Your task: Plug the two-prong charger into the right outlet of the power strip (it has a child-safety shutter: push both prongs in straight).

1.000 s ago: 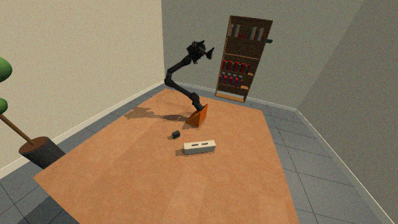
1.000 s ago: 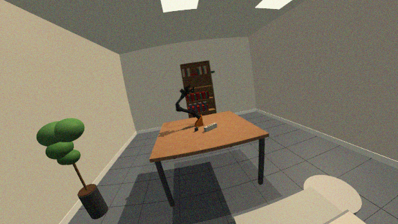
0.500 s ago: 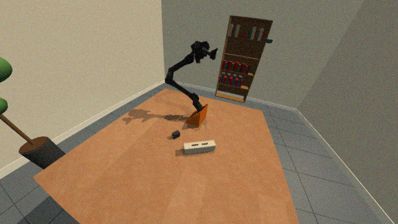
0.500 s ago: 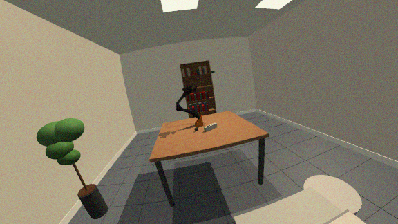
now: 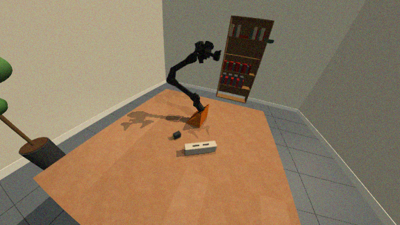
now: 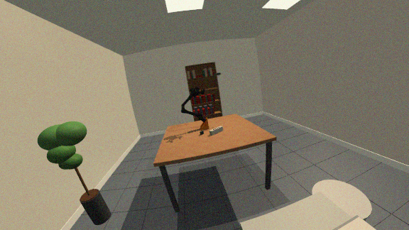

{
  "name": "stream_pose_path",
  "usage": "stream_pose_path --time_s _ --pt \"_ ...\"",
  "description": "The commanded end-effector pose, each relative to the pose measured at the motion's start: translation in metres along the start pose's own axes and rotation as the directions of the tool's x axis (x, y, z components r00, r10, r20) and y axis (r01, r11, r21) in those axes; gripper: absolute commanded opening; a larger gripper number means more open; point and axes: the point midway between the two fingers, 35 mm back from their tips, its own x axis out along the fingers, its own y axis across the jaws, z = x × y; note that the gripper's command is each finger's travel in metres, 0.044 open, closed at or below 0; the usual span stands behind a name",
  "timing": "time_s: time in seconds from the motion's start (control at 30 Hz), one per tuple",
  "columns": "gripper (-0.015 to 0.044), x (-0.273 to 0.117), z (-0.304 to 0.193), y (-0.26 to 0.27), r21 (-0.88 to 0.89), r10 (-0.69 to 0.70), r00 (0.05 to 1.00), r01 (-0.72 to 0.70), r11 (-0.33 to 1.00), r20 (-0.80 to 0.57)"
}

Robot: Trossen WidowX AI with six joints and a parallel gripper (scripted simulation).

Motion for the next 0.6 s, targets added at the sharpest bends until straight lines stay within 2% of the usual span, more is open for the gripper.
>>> stream_pose_path --time_s 0.0,0.57 --pt "0.0440 0.012 -0.013 -0.009 -0.003 -0.030 0.998 0.030 1.000 -0.047" --pt "0.0440 0.060 -0.068 -0.028 0.040 -0.095 0.962 0.109 0.993 -0.256"
